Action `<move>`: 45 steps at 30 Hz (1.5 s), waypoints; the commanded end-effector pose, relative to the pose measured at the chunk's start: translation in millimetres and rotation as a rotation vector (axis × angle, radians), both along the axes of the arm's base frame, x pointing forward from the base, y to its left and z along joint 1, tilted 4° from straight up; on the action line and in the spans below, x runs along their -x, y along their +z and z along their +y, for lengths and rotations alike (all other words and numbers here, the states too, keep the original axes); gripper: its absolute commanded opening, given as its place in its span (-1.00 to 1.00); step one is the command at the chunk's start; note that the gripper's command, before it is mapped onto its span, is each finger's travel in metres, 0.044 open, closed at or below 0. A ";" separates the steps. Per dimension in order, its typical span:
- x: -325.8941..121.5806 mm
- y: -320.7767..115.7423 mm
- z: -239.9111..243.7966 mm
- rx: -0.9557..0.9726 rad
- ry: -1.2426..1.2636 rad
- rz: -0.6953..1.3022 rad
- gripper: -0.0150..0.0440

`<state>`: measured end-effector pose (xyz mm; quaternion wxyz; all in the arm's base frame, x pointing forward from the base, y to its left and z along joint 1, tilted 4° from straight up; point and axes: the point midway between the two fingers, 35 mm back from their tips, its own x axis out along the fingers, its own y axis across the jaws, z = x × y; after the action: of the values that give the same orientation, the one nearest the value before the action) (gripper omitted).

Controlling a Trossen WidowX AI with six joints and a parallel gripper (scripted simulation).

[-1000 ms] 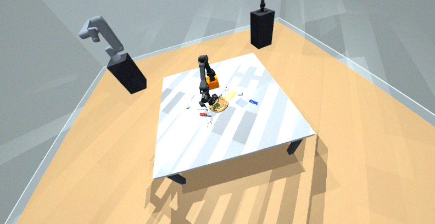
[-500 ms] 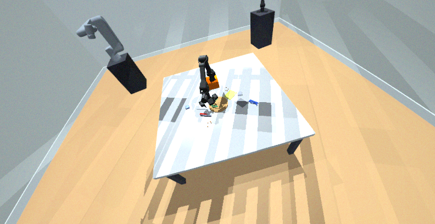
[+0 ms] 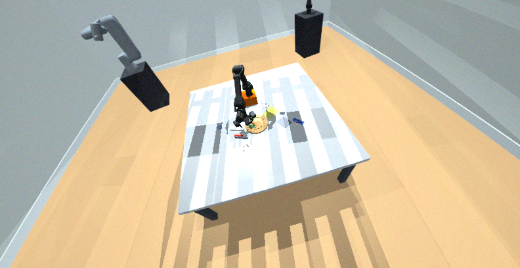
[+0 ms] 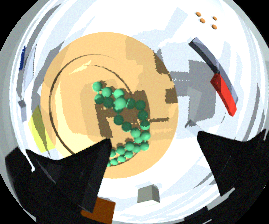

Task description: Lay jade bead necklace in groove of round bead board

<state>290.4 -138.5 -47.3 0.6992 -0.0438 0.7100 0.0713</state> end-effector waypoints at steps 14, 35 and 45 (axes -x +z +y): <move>-28.7 26.0 44.4 0.021 -1.176 0.047 0.36; -34.6 24.5 57.4 0.026 -1.481 0.059 0.36; -38.6 22.8 55.9 0.021 -1.476 0.039 0.36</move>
<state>329.1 -82.8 -22.8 0.5523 0.4398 0.5676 -0.4236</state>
